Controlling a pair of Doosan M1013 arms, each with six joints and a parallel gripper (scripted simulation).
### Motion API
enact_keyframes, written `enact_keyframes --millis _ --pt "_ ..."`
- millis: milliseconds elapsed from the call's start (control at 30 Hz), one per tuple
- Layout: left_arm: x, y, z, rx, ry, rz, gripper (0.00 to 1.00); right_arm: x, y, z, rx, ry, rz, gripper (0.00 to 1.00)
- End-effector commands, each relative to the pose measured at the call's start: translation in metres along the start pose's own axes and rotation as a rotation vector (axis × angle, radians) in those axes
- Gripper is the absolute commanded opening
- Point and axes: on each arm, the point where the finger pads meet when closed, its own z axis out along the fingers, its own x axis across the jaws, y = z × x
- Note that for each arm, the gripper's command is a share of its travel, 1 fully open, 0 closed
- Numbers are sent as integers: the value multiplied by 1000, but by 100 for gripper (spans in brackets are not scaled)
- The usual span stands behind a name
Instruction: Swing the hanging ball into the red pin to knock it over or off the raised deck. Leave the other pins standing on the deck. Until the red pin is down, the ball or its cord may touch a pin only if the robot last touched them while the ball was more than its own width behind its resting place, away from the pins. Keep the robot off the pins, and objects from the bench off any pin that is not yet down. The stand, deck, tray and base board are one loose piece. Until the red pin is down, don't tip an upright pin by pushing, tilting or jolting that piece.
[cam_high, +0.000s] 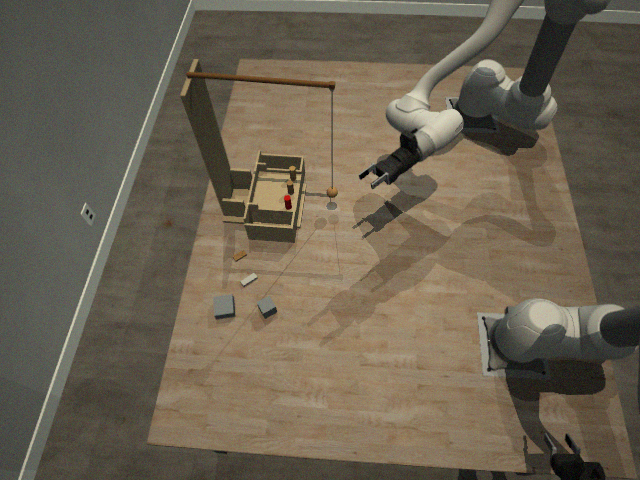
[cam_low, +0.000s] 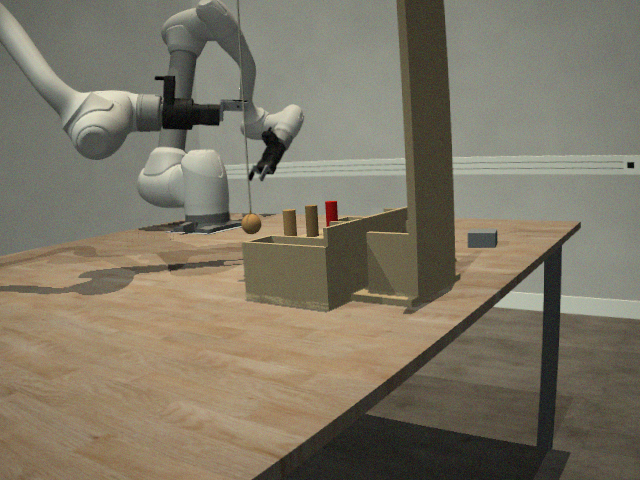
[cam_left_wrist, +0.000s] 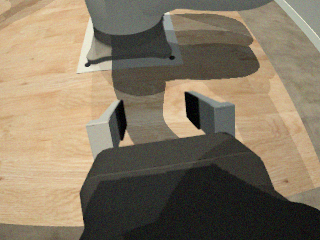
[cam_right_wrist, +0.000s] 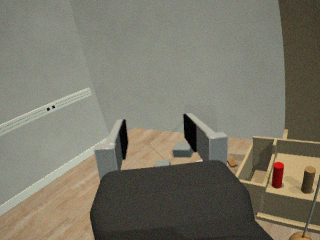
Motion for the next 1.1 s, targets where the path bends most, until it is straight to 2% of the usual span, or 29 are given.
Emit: enact_keyframes --millis 0,33,67,100,133,167,200,267,333,367,433,467,600,733,1067 --pt "0 0 0 -1 0 0 100 32 8 -28 -37 108 -18 100" --pt "0 0 0 -1 0 0 100 32 8 -28 -37 108 -18 100" --pt "0 0 0 -1 0 0 100 48 16 -44 -65 154 -25 100" --pt "0 0 0 -1 0 0 100 48 16 -44 -65 154 -25 100" --pt "0 0 0 -1 0 0 100 64 24 -60 -94 194 -32 100" --pt "0 0 0 -1 0 0 100 64 24 -60 -94 194 -32 100" --pt "0 0 0 -1 0 0 100 77 33 -75 -124 230 -37 100" --pt "0 0 0 -1 0 0 100 77 33 -75 -124 230 -37 100" --pt "0 0 0 -1 0 0 100 100 50 -102 -180 287 -46 100" --pt "0 0 0 -1 0 0 100 100 50 -102 -180 287 -46 100" --pt "0 0 0 -1 0 0 100 116 65 -125 -227 327 -51 100" --pt "0 0 0 -1 0 0 100 116 65 -125 -227 327 -51 100" --pt "0 0 0 -1 0 0 100 133 83 -152 -287 368 -56 100" --pt "0 0 0 -1 0 0 100 137 88 -159 -302 377 -57 100" --pt "0 0 0 -1 0 0 100 138 88 -157 -302 378 -57 100"
